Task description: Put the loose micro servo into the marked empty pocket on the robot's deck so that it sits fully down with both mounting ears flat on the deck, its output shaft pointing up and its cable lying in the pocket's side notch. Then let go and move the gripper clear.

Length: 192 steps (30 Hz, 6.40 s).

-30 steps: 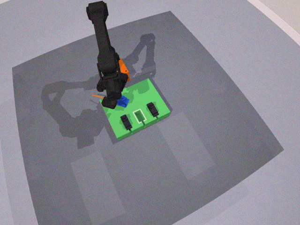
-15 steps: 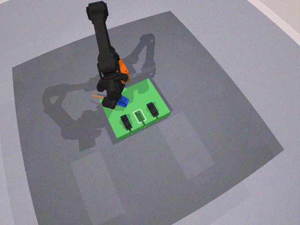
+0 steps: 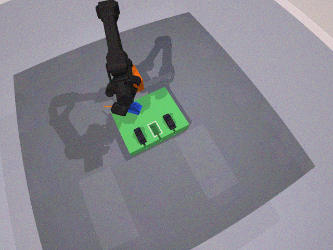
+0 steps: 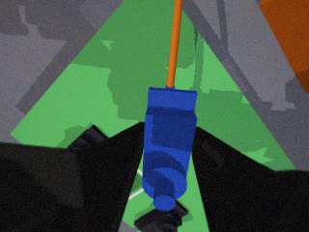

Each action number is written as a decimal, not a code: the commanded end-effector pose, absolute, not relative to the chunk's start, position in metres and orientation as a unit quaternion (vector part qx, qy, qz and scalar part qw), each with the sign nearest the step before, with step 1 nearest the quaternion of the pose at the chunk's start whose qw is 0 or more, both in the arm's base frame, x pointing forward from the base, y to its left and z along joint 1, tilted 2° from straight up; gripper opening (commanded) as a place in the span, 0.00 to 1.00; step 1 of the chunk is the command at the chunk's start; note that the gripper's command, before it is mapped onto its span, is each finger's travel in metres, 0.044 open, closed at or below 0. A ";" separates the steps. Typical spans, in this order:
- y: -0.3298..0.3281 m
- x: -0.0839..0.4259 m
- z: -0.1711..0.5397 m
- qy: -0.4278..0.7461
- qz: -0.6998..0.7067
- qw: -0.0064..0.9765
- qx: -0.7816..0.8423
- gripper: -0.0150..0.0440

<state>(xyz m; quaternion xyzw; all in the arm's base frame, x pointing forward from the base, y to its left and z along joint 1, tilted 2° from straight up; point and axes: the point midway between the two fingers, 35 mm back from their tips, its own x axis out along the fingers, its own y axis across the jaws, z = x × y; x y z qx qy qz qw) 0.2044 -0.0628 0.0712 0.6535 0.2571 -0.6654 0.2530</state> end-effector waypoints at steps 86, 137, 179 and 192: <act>-0.005 0.238 0.074 0.647 -0.297 0.638 0.294 0.25; -0.008 0.320 0.075 0.708 -0.015 0.705 0.016 0.25; -0.009 0.347 0.050 0.708 -0.015 0.706 0.016 0.25; -0.009 0.347 0.039 0.708 -0.015 0.706 0.016 0.25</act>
